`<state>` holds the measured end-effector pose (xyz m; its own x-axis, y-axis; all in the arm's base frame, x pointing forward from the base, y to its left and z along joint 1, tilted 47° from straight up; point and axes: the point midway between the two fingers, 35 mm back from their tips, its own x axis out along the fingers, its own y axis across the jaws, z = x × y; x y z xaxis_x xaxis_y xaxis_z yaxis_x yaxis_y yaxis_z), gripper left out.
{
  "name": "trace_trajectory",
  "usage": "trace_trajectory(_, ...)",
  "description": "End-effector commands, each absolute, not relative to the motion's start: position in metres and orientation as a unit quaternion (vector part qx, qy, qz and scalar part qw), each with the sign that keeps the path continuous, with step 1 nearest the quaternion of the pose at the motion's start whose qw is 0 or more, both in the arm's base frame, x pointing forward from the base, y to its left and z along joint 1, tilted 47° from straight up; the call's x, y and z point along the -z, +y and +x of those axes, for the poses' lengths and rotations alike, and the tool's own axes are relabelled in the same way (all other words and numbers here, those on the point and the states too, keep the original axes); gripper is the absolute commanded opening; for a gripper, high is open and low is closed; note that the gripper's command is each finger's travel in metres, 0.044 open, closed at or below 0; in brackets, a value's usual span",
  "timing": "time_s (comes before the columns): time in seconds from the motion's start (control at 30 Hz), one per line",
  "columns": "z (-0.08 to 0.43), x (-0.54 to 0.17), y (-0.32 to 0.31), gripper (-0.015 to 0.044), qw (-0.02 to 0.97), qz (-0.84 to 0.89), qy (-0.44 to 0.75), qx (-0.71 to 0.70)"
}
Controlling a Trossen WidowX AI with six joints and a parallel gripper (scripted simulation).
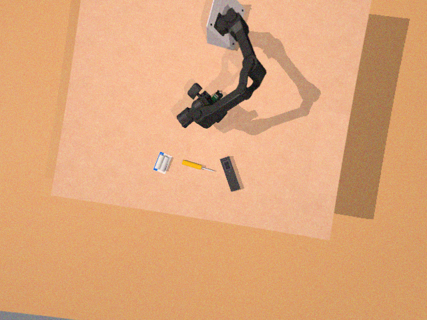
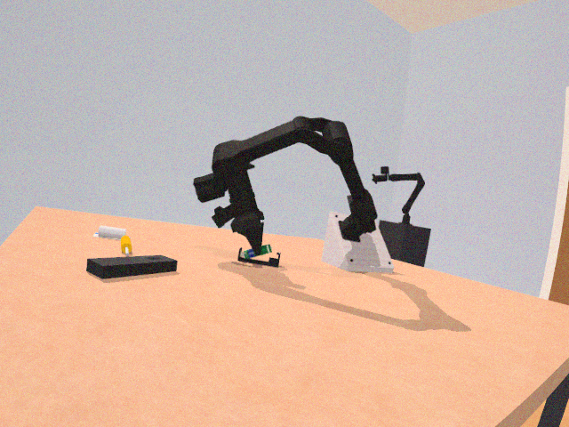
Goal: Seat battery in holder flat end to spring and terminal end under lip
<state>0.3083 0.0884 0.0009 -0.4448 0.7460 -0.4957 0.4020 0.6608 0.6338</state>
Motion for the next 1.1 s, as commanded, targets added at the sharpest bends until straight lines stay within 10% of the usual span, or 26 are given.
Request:
trace_trajectory(0.0,0.3091,0.0014,0.0884,0.0069,0.406,0.350,0.817,-0.212)
trace_trajectory(1.07,0.3043,0.0039,0.0928,0.0069,0.466,0.355,0.791,-0.176)
